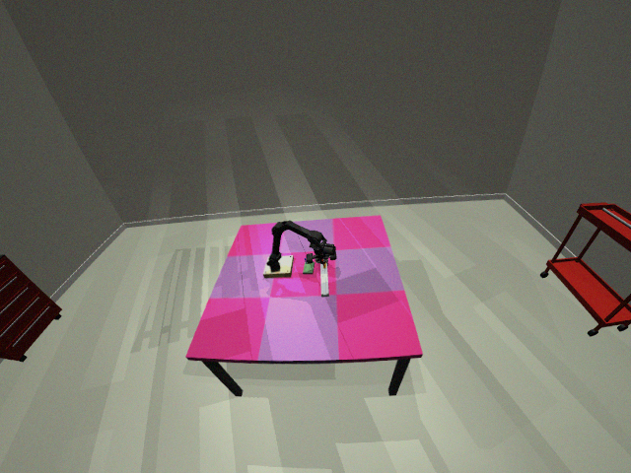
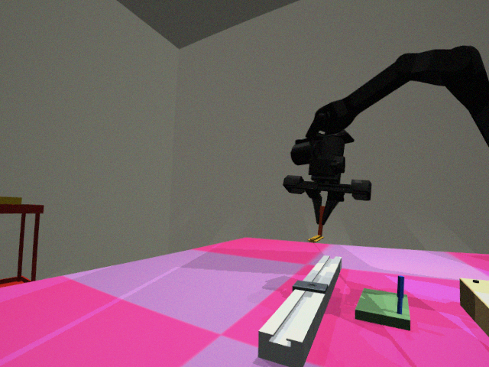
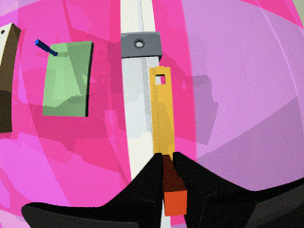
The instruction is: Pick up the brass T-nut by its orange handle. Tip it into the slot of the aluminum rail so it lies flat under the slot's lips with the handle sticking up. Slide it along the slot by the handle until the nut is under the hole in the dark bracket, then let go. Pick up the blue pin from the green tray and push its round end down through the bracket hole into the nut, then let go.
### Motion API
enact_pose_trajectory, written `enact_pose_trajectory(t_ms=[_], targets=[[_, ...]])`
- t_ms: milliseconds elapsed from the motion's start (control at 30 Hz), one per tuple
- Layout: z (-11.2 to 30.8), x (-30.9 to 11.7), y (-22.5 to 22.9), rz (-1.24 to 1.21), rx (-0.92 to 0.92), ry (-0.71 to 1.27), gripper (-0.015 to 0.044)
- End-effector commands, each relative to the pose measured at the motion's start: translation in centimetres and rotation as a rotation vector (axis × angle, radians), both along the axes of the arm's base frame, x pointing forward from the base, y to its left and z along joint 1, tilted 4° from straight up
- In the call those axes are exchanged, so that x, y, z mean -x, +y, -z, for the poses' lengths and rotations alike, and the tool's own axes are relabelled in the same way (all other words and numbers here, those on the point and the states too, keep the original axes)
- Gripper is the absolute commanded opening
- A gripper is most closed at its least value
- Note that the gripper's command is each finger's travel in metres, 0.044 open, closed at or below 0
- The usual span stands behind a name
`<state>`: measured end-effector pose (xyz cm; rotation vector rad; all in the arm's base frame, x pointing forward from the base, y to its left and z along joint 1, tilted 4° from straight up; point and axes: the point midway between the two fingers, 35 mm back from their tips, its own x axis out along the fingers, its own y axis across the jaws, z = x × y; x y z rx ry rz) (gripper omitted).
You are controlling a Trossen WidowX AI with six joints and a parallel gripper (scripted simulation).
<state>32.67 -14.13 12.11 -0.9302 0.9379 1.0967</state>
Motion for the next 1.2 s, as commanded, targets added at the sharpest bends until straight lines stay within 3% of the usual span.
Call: enact_pose_trajectory(t_ms=[0,1167], targets=[[-0.18,0.05,0.08,0.008,-0.003,-0.017,-0.0150],[0.15,0.44,-0.06,0.020,0.008,-0.132,-0.0150]])
